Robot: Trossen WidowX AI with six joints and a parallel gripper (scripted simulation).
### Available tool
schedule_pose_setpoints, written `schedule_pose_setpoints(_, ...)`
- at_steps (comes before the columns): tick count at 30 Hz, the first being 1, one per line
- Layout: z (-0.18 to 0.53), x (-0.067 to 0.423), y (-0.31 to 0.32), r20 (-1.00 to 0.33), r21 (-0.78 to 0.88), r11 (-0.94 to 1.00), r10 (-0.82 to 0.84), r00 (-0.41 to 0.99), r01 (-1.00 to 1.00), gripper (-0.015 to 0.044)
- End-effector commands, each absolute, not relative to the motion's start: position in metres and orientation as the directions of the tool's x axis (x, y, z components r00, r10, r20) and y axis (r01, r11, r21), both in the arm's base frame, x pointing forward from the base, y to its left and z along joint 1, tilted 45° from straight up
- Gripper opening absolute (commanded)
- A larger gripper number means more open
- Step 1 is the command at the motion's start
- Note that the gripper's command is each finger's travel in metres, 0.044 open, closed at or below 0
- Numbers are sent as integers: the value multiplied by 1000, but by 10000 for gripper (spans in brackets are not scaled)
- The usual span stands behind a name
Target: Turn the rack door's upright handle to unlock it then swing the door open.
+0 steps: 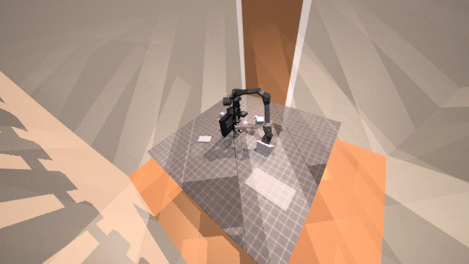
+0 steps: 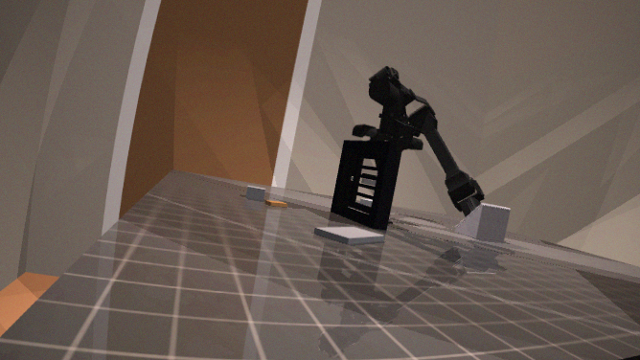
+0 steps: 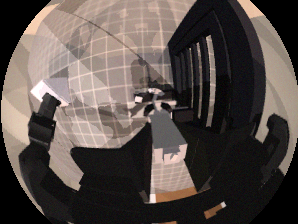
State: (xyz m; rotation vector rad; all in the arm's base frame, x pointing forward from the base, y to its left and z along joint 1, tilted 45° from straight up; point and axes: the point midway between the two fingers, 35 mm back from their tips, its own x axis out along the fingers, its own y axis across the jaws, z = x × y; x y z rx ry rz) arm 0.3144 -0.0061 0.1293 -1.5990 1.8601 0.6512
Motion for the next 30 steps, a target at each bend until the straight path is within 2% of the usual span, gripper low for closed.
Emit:
schedule_pose_setpoints(1,128,310,-3,-712,-72,213,-695,-99,-974,13)
schedule_pose_setpoints(30,109,276,21,-713,-390,512,-694,-100,-765,13)
